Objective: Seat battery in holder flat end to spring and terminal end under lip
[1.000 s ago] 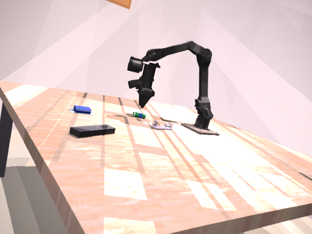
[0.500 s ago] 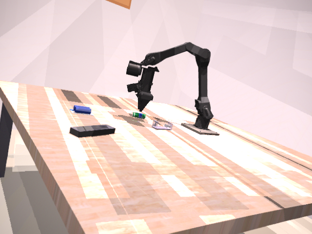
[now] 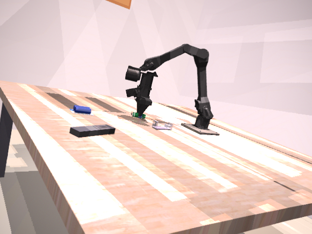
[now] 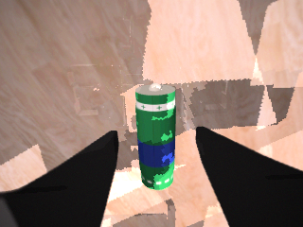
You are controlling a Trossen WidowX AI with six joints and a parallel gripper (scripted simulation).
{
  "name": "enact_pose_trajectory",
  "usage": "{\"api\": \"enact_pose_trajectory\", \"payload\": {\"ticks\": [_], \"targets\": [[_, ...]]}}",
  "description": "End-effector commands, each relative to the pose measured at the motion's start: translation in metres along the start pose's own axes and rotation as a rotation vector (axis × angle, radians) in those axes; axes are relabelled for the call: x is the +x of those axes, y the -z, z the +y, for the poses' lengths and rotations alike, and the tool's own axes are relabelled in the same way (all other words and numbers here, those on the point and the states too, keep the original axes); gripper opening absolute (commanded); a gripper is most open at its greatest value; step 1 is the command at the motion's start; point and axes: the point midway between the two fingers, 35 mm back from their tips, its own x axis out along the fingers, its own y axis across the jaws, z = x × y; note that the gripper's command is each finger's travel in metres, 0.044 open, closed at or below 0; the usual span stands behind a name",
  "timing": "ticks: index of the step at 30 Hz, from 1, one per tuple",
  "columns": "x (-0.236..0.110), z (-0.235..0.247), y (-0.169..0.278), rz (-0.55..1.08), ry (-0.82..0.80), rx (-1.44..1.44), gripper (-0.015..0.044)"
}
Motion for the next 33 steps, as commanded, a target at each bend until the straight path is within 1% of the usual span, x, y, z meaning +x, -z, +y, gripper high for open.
{"api": "enact_pose_trajectory", "payload": {"ticks": [1, 3, 8, 12, 18, 25, 30, 33], "targets": [[0.008, 0.000, 0.002, 0.005, -0.003, 0.004, 0.0236], [0.009, 0.000, 0.002, 0.005, -0.003, 0.004, 0.0236], [0.009, 0.000, 0.002, 0.005, -0.003, 0.004, 0.0105], [0.009, 0.000, 0.002, 0.005, -0.003, 0.004, 0.0078], [0.007, 0.000, 0.002, 0.005, -0.003, 0.004, 0.0075], [-0.040, 0.000, 0.002, 0.005, -0.003, 0.004, 0.0075], [-0.042, 0.003, 0.002, 0.005, -0.003, -0.001, 0.0075], [-0.045, 0.016, 0.006, 0.003, -0.007, -0.028, 0.0075]]}}
